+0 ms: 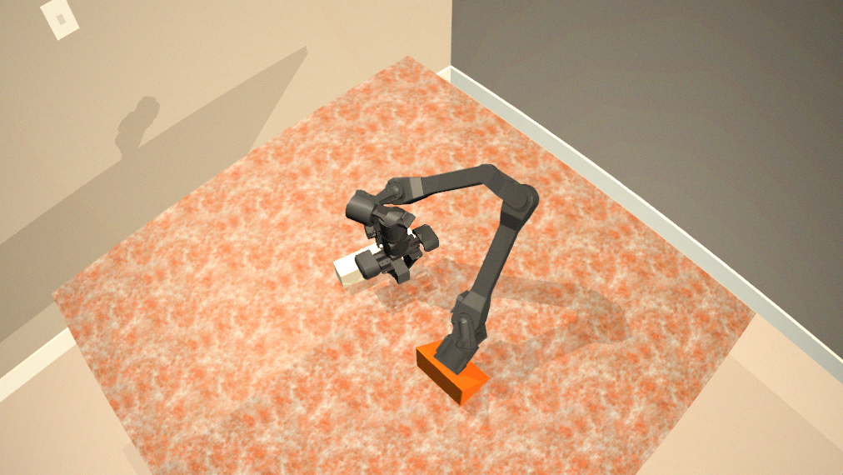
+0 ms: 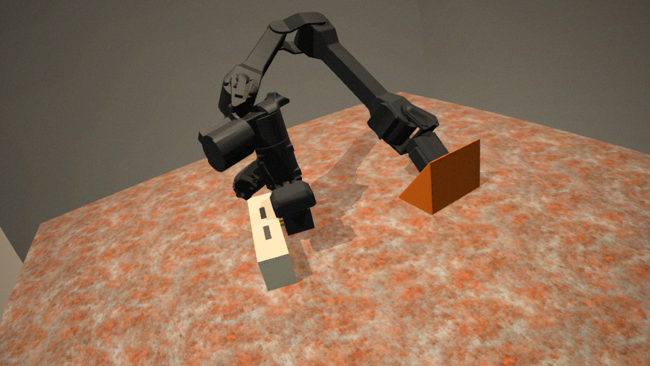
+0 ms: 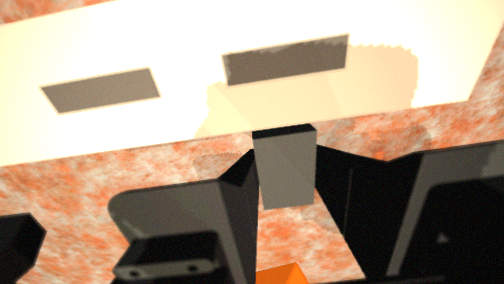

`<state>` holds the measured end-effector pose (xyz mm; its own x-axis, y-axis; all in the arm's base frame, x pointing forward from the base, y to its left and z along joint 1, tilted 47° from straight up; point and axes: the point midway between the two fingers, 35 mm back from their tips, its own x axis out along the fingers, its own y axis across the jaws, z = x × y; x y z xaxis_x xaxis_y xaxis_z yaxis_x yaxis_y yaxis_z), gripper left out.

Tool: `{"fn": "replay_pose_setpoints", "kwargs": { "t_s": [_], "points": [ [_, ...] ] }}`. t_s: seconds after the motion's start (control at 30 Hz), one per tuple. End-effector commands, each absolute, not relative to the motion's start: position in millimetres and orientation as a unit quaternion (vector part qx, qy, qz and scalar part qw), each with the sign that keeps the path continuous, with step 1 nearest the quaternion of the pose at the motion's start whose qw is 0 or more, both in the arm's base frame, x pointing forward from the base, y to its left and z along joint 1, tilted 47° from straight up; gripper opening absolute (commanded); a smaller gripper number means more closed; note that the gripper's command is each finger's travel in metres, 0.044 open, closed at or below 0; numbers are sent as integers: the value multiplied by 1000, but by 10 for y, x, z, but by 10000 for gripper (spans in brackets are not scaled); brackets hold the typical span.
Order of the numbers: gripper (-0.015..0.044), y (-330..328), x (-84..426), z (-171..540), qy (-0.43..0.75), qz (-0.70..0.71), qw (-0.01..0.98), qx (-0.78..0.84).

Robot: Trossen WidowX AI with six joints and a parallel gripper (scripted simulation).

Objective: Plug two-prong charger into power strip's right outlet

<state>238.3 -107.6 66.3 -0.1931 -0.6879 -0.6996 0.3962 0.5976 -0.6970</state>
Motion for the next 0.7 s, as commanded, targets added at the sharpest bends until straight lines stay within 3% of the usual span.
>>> {"fn": "replay_pose_setpoints", "kwargs": {
  "t_s": [0.0,0.67],
  "points": [
    [0,-1085,2407,681,637,-434,626,-116],
    [0,-1101,2449,695,637,-434,626,-116]
  ]
}}
